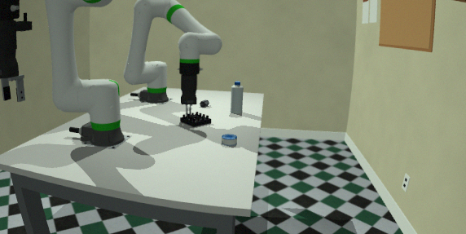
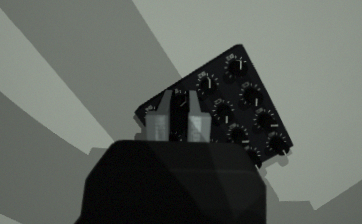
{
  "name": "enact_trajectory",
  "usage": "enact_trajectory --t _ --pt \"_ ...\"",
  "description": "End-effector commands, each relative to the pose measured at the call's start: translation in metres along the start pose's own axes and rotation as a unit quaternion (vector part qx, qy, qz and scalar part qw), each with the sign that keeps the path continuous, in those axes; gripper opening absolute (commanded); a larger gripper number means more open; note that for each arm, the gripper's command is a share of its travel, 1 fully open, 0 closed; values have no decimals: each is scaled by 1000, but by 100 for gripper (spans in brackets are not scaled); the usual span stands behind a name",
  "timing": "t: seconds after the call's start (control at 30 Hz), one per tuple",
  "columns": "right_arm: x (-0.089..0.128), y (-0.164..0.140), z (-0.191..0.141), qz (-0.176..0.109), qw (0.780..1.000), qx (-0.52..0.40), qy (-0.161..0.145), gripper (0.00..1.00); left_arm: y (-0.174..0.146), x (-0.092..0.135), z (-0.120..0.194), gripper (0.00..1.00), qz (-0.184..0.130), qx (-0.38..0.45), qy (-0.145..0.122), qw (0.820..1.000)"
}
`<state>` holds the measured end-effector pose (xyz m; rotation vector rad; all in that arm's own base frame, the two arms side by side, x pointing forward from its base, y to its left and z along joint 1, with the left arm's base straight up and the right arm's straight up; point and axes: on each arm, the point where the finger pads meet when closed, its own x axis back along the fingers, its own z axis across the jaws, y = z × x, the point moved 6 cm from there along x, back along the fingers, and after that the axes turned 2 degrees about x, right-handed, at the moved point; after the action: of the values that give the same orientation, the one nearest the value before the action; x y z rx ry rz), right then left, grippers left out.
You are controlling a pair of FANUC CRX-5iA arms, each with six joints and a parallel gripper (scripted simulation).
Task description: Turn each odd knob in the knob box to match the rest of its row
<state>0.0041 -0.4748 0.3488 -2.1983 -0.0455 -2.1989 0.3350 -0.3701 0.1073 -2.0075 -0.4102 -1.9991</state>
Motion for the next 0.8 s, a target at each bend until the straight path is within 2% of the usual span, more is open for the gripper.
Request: enact_trajectory --t 0.0,0.2,0.57,0.77 --pt "1 0 0 -1 1000 0 0 100 1 1 0 30 1 64 3 998" --pt "1 0 0 -1 1000 0 0 100 1 1 0 30 1 112 3 994" --pt "1 0 0 -1 1000 0 0 100 1 1 0 30 0 220 3 976" --pt "1 0 0 -1 1000 0 0 100 1 1 0 30 0 249 3 969"
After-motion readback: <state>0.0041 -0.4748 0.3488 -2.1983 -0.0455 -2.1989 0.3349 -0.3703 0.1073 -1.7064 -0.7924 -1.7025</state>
